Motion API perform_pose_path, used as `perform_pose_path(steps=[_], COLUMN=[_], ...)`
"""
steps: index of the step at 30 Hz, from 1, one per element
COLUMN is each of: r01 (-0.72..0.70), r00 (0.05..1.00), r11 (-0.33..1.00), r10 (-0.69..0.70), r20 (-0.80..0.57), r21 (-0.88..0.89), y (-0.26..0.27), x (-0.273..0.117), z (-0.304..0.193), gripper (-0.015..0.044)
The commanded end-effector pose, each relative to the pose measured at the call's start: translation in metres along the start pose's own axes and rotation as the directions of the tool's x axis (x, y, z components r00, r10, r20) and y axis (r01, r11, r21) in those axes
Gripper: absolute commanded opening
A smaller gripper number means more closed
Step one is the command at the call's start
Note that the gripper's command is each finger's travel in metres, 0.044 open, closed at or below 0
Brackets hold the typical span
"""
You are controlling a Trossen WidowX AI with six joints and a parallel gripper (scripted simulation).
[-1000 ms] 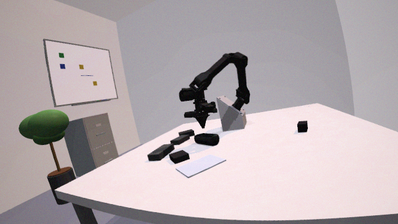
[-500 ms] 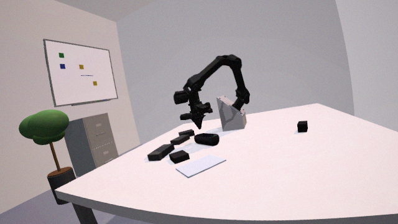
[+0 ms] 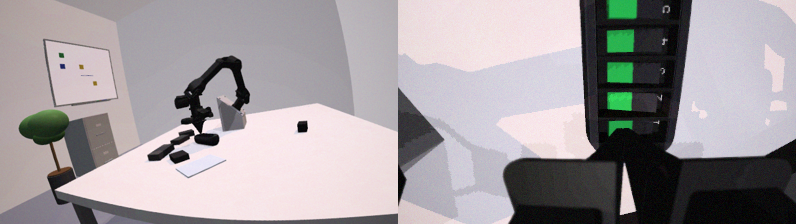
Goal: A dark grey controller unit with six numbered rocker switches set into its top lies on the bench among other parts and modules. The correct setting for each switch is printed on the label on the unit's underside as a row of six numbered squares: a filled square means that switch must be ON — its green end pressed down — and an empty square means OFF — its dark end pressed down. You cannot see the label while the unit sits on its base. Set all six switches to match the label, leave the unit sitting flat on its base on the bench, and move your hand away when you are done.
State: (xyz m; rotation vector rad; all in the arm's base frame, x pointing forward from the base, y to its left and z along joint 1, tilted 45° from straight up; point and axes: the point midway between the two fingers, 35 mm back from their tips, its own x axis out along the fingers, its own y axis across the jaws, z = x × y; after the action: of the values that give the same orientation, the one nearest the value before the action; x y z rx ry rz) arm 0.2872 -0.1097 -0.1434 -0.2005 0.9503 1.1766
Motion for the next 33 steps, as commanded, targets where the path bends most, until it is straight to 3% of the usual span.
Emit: perform_pose_path(steps=[1, 29, 33], r01=[-0.008, -0.009, -0.007], r00=[1.000, 1.000, 1.000], r11=[1.000, 1.000, 1.000], r10=[0.008, 0.009, 0.007], r20=[0.006, 0.006, 0.004], r21=[0.012, 0.012, 0.011], y=[0.003, 0.003, 0.002], x=[0.007, 0.014, -0.021], z=[-0.001, -0.001, -0.002], gripper=[0.0000, 0.0000, 0.0000])
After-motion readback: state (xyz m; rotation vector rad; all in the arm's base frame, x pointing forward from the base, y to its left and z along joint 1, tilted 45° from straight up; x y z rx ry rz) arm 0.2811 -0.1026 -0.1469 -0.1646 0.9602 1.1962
